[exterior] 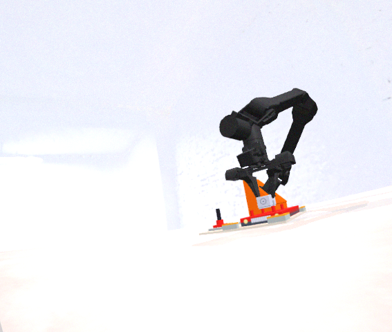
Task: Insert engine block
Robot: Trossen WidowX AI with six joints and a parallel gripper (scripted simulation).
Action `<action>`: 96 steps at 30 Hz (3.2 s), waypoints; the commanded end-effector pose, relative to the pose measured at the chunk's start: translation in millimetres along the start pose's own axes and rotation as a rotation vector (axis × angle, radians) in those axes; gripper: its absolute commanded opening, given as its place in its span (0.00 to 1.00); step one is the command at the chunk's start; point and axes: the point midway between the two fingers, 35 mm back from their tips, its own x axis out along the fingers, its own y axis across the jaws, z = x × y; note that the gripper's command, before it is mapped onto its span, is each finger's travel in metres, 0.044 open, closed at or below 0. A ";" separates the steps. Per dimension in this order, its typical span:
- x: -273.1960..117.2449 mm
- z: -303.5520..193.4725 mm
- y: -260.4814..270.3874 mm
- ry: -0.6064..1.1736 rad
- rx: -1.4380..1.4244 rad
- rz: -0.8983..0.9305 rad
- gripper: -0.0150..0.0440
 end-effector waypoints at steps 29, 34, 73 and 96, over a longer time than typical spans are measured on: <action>4.4 0.3 -0.2 -0.001 0.008 0.003 0.52; 5.1 0.3 -0.2 -0.001 0.007 0.003 0.52; 9.8 0.5 -0.2 -0.001 0.008 0.004 0.52; 12.5 0.6 -0.2 -0.001 0.007 0.004 0.52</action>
